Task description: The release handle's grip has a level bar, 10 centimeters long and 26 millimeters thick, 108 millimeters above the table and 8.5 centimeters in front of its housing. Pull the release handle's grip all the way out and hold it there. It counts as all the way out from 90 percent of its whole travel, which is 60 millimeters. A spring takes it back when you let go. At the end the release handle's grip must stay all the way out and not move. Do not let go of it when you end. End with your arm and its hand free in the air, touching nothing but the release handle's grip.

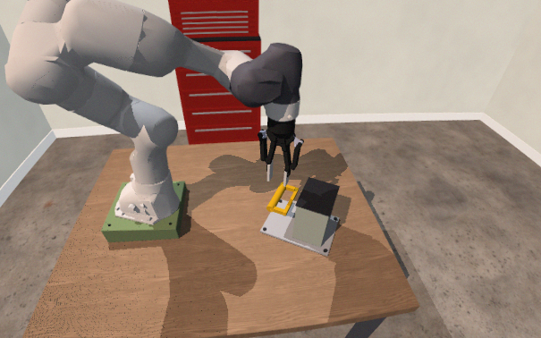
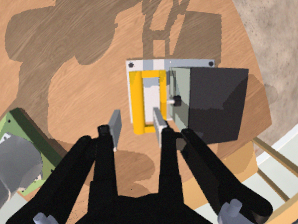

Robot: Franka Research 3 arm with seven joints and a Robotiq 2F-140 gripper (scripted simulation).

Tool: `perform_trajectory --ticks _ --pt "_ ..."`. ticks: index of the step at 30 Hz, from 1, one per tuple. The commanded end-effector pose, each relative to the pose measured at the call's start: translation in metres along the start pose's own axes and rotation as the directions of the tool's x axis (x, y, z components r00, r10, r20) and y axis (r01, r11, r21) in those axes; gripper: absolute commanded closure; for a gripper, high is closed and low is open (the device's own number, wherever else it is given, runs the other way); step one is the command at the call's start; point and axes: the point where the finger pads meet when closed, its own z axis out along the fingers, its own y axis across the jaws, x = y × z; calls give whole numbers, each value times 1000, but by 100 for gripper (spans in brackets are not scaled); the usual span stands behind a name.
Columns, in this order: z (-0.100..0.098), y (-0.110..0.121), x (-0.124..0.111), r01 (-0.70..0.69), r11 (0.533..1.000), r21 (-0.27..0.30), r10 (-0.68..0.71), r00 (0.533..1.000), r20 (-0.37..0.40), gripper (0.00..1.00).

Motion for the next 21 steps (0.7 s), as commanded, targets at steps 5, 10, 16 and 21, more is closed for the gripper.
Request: perform_trajectory --ticks 5,10,16,21 --pt "-1 1 0 4 1000 -2 -4 1000 -1 68" --pt "0 1 0 4 1000 -2 -4 1000 -1 68" --pt "2 1 1 4 1000 -2 -4 1000 -1 68" --pt "7 1 1 4 1000 -2 -4 1000 -1 68"
